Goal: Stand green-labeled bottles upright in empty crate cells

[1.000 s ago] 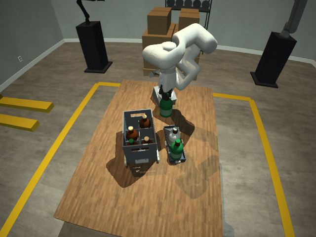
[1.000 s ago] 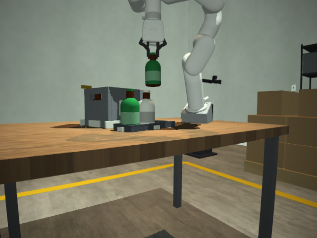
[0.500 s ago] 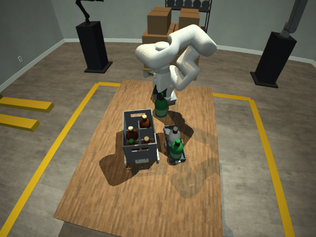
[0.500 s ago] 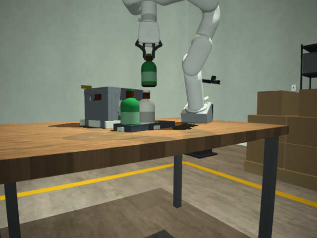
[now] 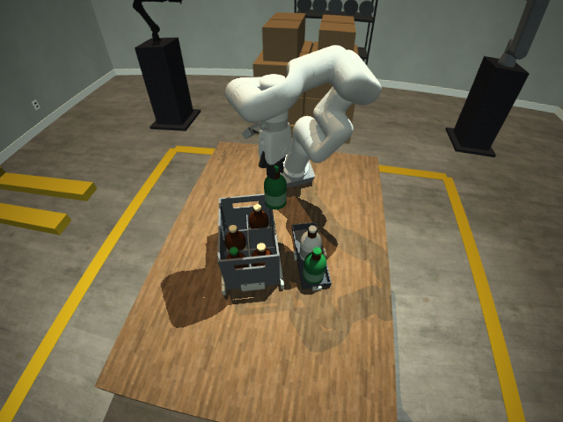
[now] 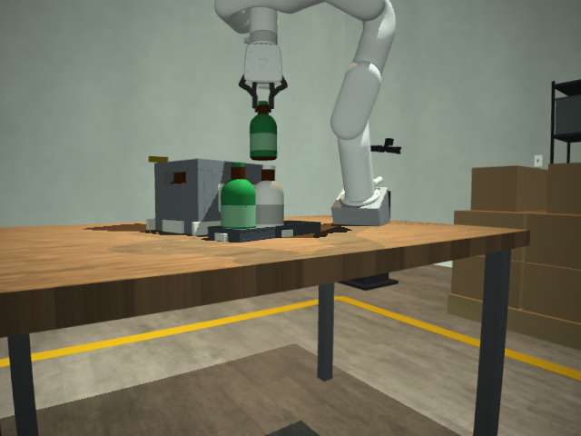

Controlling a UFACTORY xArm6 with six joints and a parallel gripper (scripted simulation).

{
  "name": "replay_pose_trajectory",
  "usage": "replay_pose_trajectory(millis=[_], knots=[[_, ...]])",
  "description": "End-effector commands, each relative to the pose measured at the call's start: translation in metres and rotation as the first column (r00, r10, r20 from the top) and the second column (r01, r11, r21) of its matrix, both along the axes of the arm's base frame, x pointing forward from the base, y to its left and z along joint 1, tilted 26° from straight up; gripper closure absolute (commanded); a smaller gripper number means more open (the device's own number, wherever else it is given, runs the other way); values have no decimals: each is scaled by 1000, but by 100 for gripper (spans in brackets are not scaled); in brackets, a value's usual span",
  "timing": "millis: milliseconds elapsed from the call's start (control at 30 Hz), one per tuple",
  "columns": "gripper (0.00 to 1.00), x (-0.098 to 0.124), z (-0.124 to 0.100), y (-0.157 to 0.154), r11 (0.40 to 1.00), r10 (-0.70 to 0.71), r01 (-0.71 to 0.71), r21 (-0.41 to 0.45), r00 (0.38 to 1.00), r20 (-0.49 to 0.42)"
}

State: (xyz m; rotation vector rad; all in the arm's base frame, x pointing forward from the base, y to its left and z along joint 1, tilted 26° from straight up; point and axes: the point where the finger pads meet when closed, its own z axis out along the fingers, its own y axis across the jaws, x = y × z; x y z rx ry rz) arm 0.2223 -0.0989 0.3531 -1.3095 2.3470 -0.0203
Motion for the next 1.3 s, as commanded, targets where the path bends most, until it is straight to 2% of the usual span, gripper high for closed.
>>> replay_pose_trajectory(millis=[0,500,1267], knots=[[100,2,0,-10,1000,1,-1,0,1000,3],[100,10,-7,-54,1000,1,-1,0,1000,3],[100,18,-14,-100,1000,1,-1,0,1000,3]])
